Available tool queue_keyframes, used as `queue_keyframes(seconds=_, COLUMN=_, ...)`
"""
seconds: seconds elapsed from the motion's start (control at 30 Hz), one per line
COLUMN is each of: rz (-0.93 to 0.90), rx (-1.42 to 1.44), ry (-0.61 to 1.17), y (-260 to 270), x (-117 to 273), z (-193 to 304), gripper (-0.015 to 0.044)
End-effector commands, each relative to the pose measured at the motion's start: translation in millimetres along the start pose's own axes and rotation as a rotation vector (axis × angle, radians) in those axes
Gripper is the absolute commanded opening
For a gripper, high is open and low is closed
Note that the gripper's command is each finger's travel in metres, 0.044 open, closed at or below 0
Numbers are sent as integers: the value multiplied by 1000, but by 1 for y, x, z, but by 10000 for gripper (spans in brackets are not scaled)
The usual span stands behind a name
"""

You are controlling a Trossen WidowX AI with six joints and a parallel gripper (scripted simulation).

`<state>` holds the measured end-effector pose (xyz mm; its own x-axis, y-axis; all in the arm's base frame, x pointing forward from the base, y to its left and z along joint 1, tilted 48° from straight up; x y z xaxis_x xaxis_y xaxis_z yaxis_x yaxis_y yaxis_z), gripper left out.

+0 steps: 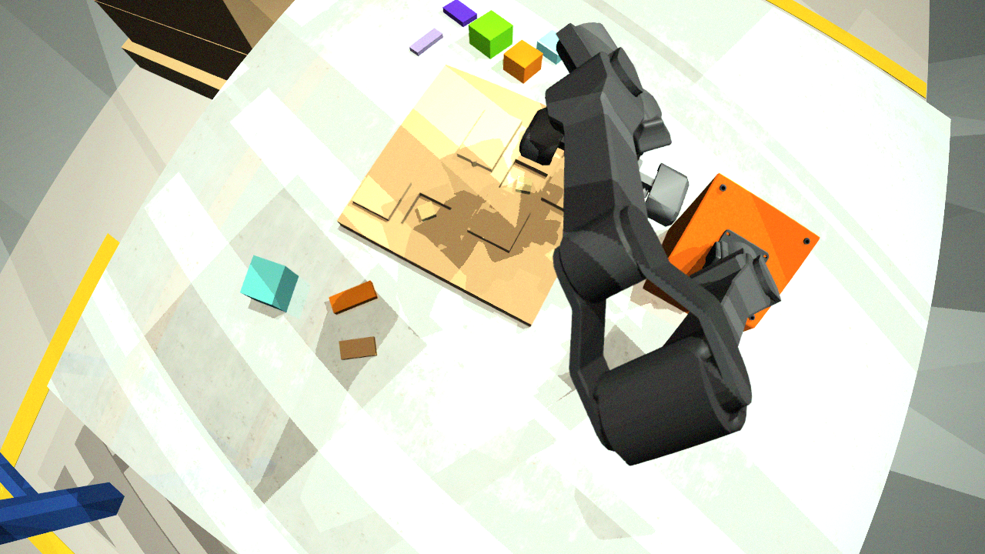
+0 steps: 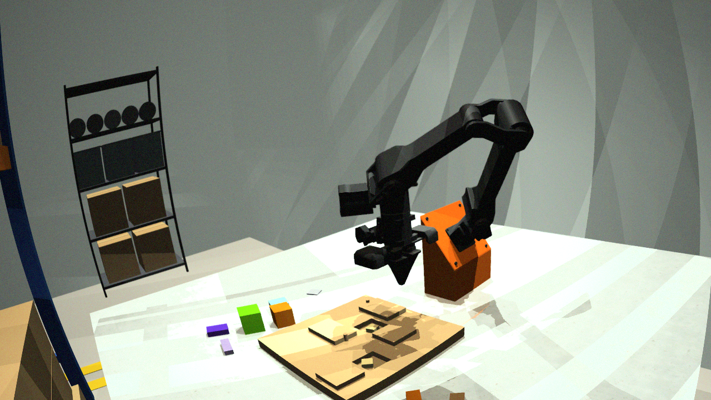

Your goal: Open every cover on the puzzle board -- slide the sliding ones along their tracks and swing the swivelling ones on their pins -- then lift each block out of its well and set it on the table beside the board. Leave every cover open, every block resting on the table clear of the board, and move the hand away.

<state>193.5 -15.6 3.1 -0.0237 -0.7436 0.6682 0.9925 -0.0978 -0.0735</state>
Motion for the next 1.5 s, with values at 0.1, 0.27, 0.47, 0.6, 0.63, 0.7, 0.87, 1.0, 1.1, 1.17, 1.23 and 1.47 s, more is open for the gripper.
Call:
queue_keyframes(seconds=0.1, rz=3, rx=-21, ry=-3, y=-1, x=0, z=0, gripper=0)
queue_keyframes(seconds=0.27, rz=3, rx=-21, ry=-3, y=-1, x=0, z=0, gripper=0)
queue_keyframes(seconds=0.47, rz=3, rx=-22, ry=-3, y=-1, x=-1, z=-1, gripper=0)
queue_keyframes(seconds=0.6, rz=3, rx=-22, ry=-4, y=-1, x=-4, z=-1, gripper=0)
queue_keyframes(seconds=0.63, rz=3, rx=-22, ry=-4, y=-1, x=-5, z=-1, gripper=0)
queue_keyframes(seconds=0.7, rz=3, rx=-22, ry=-4, y=-1, x=-7, z=-1, gripper=0)
queue_keyframes(seconds=0.87, rz=3, rx=-22, ry=-5, y=0, x=-12, z=-1, gripper=0)
queue_keyframes(seconds=1.0, rz=2, rx=-22, ry=-6, y=0, x=-16, z=-1, gripper=0)
queue_keyframes(seconds=1.1, rz=2, rx=-22, ry=-6, y=0, x=-19, z=-2, gripper=0)
queue_keyframes(seconds=1.17, rz=2, rx=-22, ry=-6, y=0, x=-21, z=-2, gripper=0)
queue_keyframes(seconds=1.23, rz=2, rx=-22, ry=-6, y=0, x=-23, z=-2, gripper=0)
queue_keyframes(seconds=1.47, rz=2, rx=-22, ry=-6, y=0, x=-31, z=-2, gripper=0)
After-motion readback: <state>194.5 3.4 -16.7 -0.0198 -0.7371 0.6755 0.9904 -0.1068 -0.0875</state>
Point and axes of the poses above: the point midway between the two fingers, 35 mm back from their tips, its own x axis back along the fingers, its own y axis across the jaws, z = x × y, the point moved 2 cm from there along x, back along the fingers, and after that the axes turned 9 degrees about -x, right-handed, at the moved point
